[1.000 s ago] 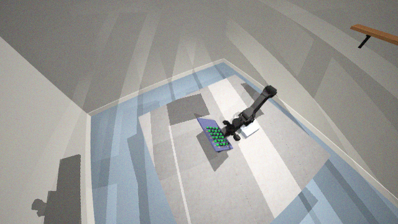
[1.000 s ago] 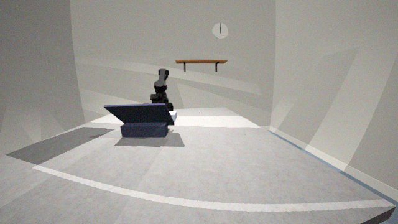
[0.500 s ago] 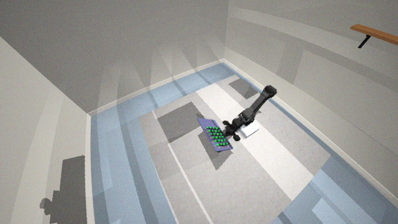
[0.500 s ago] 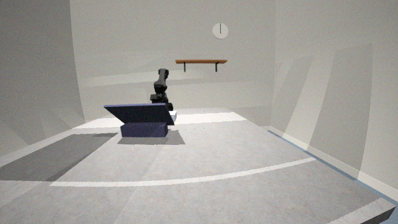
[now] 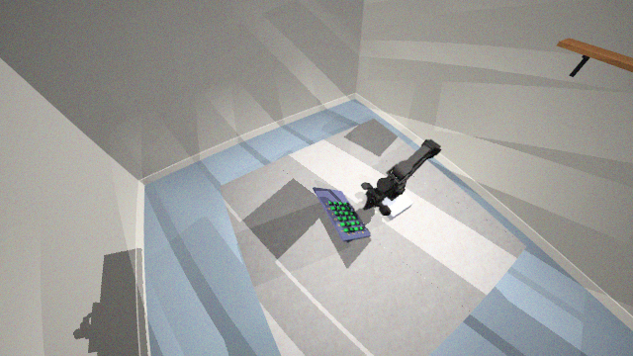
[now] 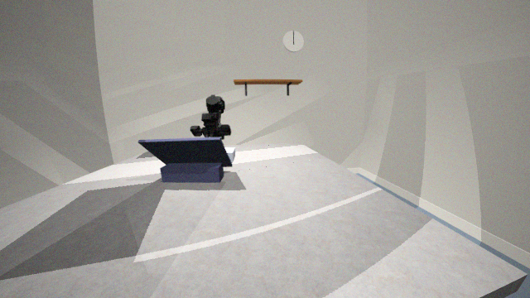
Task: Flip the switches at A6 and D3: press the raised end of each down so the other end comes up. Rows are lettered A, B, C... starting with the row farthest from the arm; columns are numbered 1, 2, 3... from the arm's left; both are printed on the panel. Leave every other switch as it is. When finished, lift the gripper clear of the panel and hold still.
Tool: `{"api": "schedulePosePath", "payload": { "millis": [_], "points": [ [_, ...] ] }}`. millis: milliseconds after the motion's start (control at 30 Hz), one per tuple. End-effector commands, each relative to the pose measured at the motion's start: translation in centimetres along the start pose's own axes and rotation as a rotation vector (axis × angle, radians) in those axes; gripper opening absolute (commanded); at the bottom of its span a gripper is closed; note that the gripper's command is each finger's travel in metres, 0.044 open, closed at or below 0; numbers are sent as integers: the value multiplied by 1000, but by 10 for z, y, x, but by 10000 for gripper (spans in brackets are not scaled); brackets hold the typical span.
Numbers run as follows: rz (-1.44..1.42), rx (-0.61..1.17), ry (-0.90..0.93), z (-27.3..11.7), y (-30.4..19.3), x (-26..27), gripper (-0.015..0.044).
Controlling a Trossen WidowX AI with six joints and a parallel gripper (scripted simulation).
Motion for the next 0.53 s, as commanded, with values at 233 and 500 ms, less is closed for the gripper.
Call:
{"api": "schedulePosePath", "payload": {
  "millis": [233, 500],
  "points": [
    [0, -17, -2, -8, 61, -13, 0],
    [0, -17, -2, -8, 61, -13, 0]
  ]
}}
Point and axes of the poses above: the point midway between the two fingers, 35 mm back from their tips, its own z axis out along the fingers, its own x axis across the jaws, y = z × x, the point moved 2 cm from there along -z, back along the fingers, and after that the axes turned 1 degree about z, right-handed, at the moved point
